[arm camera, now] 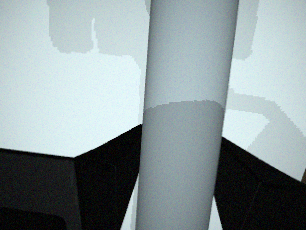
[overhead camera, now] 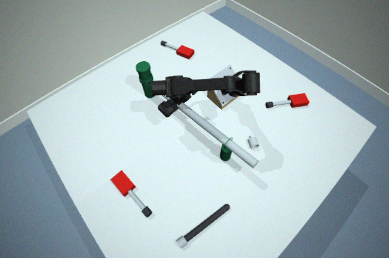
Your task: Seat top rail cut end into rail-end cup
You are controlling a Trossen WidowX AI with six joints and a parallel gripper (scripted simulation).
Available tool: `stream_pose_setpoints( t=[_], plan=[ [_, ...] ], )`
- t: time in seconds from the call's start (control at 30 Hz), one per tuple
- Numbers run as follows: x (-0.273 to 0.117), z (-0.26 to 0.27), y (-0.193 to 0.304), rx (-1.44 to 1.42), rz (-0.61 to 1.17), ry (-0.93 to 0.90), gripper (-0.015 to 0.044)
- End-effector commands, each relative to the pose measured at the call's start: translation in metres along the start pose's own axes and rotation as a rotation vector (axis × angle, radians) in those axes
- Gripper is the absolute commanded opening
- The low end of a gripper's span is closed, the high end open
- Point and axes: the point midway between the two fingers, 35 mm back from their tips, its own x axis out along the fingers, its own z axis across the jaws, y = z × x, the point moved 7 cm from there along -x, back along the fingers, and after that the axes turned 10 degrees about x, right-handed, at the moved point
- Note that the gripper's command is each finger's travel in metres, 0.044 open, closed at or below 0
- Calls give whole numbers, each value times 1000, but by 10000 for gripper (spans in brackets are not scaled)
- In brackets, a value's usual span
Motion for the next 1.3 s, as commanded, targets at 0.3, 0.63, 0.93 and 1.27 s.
stream_pose_setpoints(
  t=[0.3, 0.63, 0.93, 1.27],
  plan=[
    [-9, 1, 8, 1, 0, -1, 0],
    [-15, 2, 13, 1, 0, -1, 0],
    [-16, 3, 14, 1, 0, 1, 0],
    [-9, 4, 1, 0, 1, 13, 0]
  ],
)
